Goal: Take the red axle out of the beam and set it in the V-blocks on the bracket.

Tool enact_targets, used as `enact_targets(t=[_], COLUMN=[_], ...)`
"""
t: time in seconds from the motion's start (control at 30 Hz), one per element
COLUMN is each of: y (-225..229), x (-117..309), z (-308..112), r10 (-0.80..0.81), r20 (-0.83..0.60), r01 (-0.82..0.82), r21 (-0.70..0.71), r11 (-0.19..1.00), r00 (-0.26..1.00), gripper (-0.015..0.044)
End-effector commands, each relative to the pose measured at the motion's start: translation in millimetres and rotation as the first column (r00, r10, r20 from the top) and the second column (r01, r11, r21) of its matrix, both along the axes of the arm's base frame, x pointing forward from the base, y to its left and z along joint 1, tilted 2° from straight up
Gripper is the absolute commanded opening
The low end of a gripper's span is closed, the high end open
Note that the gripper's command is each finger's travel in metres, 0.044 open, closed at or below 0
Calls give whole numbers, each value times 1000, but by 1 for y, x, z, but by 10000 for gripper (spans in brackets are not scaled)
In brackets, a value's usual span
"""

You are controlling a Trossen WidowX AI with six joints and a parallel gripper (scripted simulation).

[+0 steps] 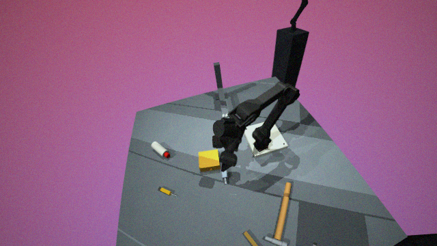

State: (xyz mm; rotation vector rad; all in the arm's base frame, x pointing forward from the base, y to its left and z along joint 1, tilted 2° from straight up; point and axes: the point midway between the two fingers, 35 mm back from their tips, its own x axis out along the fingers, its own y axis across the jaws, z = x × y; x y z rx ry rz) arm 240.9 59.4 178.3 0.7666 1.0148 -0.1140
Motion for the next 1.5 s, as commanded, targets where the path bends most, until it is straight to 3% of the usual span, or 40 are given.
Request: enact_targets(t=[0.0, 0.3, 0.6, 1.17, 1.47], y=[-10, -14, -16, -17, -15], x=[15, 18, 18, 18, 19], z=[-45, -67, -78, -78, -113], r10=[603, 828, 837, 834, 834], r20=[-297, -468, -522, -523, -523], r01=[-672, -929, -893, -888, -888], r21=[-357, -334, -281, -280, -280], r11=[649, 157, -352, -364, -364], r00=[741, 308, -165, -177, -177], gripper=[440, 440, 440, 440, 440])
